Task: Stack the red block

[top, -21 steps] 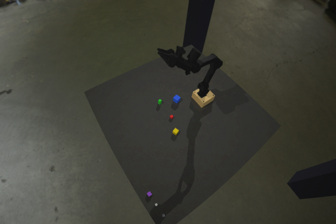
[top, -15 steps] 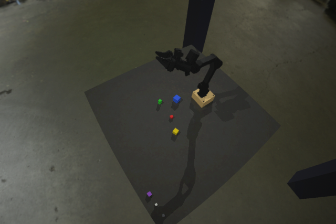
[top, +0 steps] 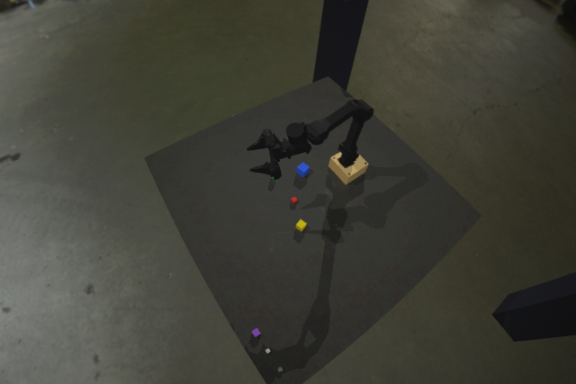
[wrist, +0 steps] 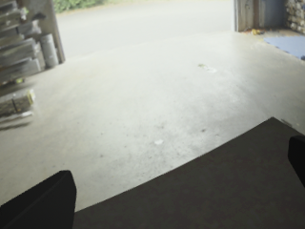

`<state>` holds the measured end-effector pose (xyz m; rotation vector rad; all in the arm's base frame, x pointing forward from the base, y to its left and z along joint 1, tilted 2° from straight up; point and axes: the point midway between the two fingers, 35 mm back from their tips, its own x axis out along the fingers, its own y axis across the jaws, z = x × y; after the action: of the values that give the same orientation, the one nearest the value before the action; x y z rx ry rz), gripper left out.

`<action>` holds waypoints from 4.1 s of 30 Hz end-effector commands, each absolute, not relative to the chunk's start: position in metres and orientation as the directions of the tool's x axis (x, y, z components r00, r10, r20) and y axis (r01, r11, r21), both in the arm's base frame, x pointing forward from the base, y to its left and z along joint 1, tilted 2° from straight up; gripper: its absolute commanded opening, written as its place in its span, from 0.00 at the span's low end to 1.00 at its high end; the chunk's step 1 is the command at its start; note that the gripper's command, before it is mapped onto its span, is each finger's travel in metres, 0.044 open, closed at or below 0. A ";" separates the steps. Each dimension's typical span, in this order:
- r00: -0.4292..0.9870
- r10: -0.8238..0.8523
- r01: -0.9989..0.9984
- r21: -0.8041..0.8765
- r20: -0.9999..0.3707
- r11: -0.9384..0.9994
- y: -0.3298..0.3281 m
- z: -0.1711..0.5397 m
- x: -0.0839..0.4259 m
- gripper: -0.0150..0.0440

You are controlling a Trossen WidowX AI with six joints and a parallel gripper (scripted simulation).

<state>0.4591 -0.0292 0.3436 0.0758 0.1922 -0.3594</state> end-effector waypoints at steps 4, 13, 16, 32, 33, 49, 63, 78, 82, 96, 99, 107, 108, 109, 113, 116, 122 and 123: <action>0.784 -0.216 0.219 -0.066 -0.582 0.973 -0.009 0.221 0.455 1.00; 0.365 -0.062 0.073 -0.038 -0.929 0.997 0.014 0.096 0.390 1.00; 0.165 -0.008 0.058 0.001 -0.986 0.998 0.021 0.064 0.355 1.00; 0.054 0.020 0.059 0.023 -0.998 0.998 0.025 0.051 0.325 1.00; 0.054 0.020 0.059 0.023 -0.998 0.998 0.025 0.048 0.326 1.00; 0.054 0.020 0.059 0.023 -0.998 0.998 0.026 0.012 0.325 1.00; 0.054 0.020 0.059 0.023 -0.998 0.998 0.026 -0.010 0.327 1.00; 0.054 0.020 0.059 0.023 -0.998 0.998 0.026 -0.015 0.327 1.00; 0.054 0.020 0.059 0.023 -0.998 0.998 0.026 -0.015 0.327 1.00; 0.054 0.020 0.059 0.023 -0.998 0.998 0.026 -0.014 0.327 0.64; 0.054 0.020 0.059 0.023 -0.998 0.998 0.026 -0.014 0.327 0.51; 0.054 0.020 0.059 0.023 -0.998 0.998 0.026 -0.014 0.327 0.32; 0.054 0.020 0.059 0.023 -0.998 0.998 0.026 -0.014 0.327 0.31; 0.054 0.020 0.059 0.023 -0.998 0.998 0.026 -0.014 0.327 0.30; 0.054 0.020 0.059 0.023 -0.998 0.998 0.026 -0.008 0.327 0.25; 0.054 0.020 0.059 0.023 -0.998 0.998 0.026 0.006 0.326 0.25; 0.054 0.020 0.059 0.023 -0.998 0.998 0.025 0.034 0.325 0.25; 0.054 0.020 0.059 0.023 -0.998 0.998 0.025 0.039 0.325 0.25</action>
<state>0.3226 0.0250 0.0184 0.0586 1.5321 -0.0300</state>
